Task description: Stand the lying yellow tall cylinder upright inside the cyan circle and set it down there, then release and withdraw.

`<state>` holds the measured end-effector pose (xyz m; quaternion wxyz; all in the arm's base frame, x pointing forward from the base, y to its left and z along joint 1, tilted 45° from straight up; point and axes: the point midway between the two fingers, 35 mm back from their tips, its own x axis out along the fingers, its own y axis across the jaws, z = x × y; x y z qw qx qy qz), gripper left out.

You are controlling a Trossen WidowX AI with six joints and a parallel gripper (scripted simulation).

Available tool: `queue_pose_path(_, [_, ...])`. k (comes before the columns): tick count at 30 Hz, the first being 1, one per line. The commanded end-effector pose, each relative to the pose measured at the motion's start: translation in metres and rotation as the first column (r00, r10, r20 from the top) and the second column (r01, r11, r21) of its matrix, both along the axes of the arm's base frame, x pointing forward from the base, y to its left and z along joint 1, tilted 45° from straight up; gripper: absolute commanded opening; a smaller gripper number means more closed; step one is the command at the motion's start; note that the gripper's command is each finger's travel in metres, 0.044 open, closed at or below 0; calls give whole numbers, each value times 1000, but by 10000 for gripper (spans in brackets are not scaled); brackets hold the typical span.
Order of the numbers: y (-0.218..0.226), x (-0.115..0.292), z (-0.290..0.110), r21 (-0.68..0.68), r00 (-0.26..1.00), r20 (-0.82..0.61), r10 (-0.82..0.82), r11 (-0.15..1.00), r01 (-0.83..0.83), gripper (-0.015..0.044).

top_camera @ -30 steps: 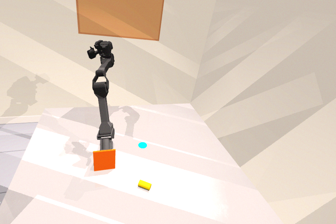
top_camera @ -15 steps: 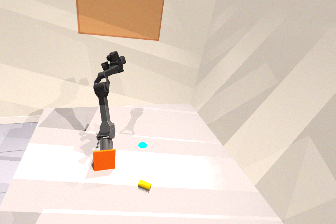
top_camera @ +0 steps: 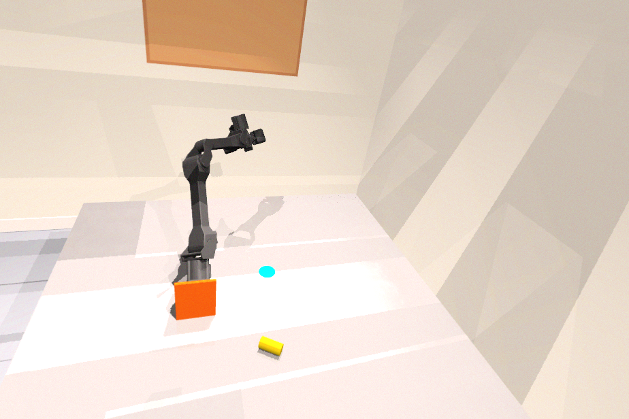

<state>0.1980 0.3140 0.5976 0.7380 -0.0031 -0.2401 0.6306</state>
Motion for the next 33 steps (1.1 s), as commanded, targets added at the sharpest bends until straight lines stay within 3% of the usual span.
queue_pose_path(1, [5, 44, -32, -76, 994, -63, -84, 994, 79, 309])
queue_pose_path(16, [-29, 182, -147, -332, 889, -259, -377, 899, 284, 309])
queue_pose_path(33, [-135, 286, -291, -592, 621, -428, -657, 723, 357, 309])
